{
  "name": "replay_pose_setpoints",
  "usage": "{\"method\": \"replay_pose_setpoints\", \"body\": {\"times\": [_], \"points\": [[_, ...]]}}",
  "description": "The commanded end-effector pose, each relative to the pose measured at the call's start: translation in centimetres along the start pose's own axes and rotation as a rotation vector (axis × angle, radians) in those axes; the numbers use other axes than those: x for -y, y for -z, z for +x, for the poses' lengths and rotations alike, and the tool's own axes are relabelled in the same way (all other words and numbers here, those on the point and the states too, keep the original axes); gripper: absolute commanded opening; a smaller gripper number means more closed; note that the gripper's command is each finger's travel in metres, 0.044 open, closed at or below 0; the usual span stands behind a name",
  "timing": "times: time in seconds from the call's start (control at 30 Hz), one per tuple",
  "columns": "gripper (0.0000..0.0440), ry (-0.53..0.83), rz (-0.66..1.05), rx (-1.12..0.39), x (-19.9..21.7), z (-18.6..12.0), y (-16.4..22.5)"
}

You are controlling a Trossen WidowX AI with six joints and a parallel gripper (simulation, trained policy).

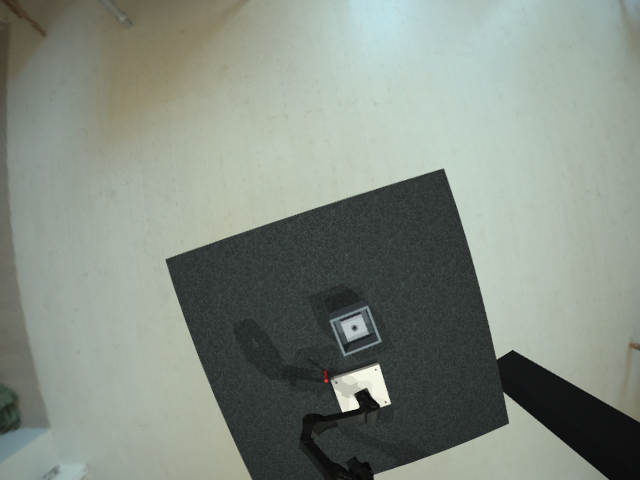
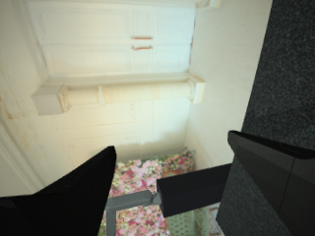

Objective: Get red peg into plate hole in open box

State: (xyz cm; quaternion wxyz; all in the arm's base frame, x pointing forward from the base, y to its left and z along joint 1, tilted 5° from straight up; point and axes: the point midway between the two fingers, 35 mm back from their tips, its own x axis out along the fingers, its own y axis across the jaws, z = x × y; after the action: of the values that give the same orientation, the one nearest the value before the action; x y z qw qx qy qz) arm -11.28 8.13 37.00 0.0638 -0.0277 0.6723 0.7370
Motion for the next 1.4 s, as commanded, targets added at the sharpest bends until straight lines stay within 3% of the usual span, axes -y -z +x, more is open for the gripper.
{"method": "replay_pose_setpoints", "body": {"times": [0.0, 0.67, 1.37], "points": [[0.044, 0.024, -0.085, -0.085, 0.5, 0.8, 1.9], [0.044, 0.068, -0.577, -0.575, 3.9, 1.2, 12.3], [0.044, -0.068, -1.1, -1.066, 8.1, -4.6, 20.4]]}}
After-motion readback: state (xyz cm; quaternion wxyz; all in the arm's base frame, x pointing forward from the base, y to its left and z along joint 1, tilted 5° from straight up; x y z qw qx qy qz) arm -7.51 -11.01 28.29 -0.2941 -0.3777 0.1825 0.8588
